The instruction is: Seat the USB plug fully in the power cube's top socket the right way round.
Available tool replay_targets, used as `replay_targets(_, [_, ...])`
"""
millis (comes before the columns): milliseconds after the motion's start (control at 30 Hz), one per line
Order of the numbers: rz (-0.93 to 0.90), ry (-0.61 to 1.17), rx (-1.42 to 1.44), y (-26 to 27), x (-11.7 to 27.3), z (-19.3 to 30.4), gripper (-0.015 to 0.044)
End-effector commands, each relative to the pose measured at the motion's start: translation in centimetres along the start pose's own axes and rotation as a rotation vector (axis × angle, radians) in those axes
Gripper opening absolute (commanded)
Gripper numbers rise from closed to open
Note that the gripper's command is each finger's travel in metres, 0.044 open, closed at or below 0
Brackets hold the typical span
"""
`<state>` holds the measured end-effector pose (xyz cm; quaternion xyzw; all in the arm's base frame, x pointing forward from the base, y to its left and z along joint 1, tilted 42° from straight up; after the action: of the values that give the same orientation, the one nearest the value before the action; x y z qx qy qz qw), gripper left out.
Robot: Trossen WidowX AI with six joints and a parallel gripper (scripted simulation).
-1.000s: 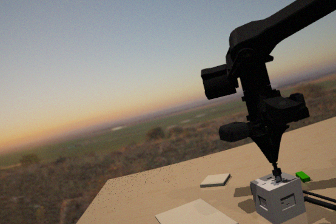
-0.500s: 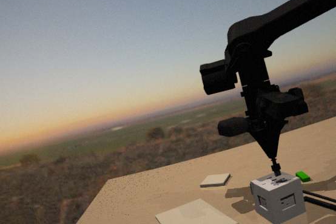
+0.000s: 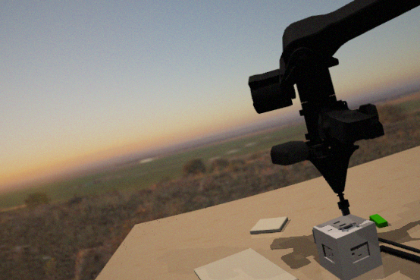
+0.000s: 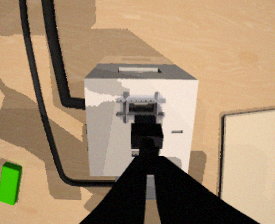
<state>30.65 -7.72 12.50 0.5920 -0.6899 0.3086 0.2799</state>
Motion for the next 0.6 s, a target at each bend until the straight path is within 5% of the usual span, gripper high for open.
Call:
replay_targets(0, [-0.002, 0.001, -0.038, 0.04, -0.04, 0.01, 0.0])
replay_targets(567, [-0.002, 0.0, -0.482, 0.04, -0.11, 0.0, 0.0])
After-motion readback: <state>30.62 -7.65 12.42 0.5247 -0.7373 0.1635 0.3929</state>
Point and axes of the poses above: the point midway between the two fingers, 35 mm back from their tips, its own x axis back along the fingers, its own y axis across the jaws, z = x × y, the point moved 1 cm from there along x, back along the fingers, and after that the axes turned 4 degrees about -x, right-handed, at the moved point
